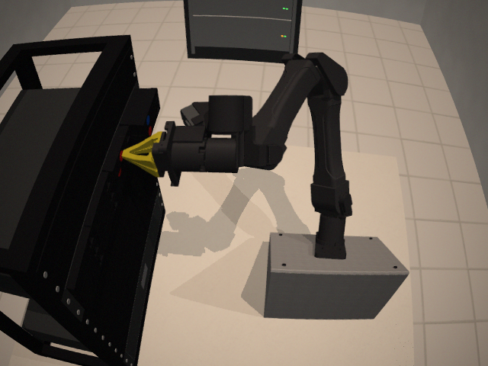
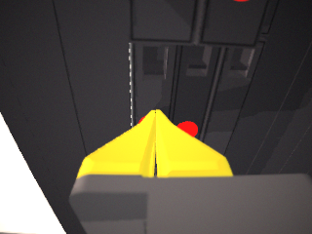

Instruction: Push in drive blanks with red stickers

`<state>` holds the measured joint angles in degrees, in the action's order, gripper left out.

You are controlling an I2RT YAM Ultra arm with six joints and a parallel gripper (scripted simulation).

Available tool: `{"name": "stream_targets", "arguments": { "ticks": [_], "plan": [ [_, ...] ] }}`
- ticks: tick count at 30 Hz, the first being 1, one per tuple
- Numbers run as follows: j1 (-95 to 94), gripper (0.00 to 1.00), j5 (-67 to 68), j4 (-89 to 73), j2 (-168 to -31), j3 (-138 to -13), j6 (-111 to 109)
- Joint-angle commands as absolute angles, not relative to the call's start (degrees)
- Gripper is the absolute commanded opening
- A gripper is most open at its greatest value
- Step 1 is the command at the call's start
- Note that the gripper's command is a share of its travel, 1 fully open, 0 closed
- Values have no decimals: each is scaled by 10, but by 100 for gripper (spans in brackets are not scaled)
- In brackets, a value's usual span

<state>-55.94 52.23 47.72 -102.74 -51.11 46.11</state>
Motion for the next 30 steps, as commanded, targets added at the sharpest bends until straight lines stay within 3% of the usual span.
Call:
{"name": "stream_targets", "arguments": {
  "ticks": [1, 30],
  "plan": [
    [-559, 0, 491, 495, -1027, -550, 453],
    [-558, 0, 489, 488, -1029, -559, 453]
  ]
}}
